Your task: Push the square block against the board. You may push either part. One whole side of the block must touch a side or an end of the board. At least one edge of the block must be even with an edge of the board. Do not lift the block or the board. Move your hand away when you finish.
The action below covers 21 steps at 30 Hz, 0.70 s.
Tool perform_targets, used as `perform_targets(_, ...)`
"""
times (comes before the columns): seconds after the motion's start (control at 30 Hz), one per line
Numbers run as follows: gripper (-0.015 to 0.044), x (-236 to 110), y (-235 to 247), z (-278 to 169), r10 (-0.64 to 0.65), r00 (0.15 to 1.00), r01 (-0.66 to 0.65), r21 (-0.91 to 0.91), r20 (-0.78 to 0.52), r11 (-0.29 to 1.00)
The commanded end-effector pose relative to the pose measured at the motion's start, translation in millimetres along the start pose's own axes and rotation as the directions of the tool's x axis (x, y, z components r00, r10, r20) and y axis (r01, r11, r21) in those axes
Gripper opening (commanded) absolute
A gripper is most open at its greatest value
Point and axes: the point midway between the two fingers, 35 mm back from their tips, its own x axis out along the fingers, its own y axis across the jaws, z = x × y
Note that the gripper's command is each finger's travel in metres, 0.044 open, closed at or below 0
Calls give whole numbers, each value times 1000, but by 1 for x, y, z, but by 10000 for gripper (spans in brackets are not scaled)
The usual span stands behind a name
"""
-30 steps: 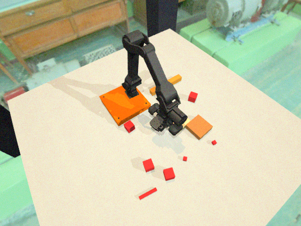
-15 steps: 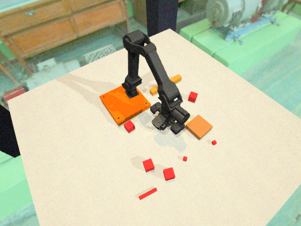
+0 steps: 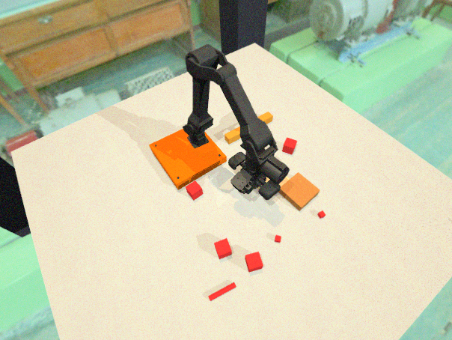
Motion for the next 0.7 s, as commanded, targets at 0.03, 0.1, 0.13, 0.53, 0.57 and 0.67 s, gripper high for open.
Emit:
perform_targets(0.03, 0, 0, 0, -6, -1, 1000, 1, 2, -5, 1000)
perform_targets(0.1, 0, 0, 0, -8, -1, 1000, 1, 2, -6, 1000)
perform_targets(0.13, 0, 0, 0, -9, -1, 1000, 1, 2, -6, 1000)
perform_targets(0.53, 0, 0, 0, -18, -1, 1000, 1, 2, -7, 1000)
perform_targets(0.57, 0, 0, 0, -19, -1, 1000, 1, 2, -7, 1000)
perform_targets(0.67, 0, 0, 0, -22, -1, 1000, 1, 2, -7, 1000)
